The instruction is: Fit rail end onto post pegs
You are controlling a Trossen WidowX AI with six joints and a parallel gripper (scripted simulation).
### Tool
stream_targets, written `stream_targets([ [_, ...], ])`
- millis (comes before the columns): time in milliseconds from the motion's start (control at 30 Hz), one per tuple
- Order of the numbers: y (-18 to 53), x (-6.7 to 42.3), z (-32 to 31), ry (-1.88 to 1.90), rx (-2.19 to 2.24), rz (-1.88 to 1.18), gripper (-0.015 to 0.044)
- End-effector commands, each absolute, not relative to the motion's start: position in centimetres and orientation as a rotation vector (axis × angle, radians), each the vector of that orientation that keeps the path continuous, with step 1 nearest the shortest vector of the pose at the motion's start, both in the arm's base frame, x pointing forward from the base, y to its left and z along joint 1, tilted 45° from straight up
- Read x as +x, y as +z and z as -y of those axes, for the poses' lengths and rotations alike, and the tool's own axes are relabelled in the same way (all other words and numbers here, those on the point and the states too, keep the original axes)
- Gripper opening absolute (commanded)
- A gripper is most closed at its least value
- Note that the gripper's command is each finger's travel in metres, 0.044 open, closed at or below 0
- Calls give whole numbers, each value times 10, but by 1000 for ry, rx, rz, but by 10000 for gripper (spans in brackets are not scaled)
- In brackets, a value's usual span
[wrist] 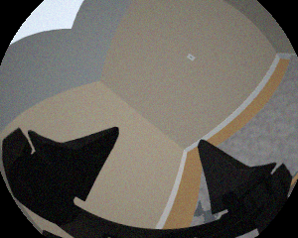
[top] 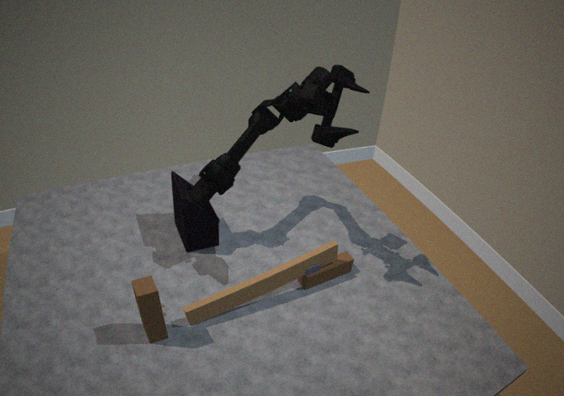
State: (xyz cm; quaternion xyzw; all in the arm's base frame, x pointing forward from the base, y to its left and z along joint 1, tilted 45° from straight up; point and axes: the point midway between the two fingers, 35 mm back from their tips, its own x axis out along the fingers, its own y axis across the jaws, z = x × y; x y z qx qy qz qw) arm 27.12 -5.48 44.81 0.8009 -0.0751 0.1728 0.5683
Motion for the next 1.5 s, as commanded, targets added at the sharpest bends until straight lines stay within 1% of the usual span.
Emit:
stream_targets([
  [0, 392, 322, 70, 178, 1625, 56, 440],
  [333, 323, 363, 79, 35, 1214, -160, 440],
  [700, 250, 388, 82, 32, 797, -404, 440],
  [1067, 178, 398, 78, 162, 401, -628, 440],
  [1467, 103, 393, 68, 436, 6, -802, 440],
])
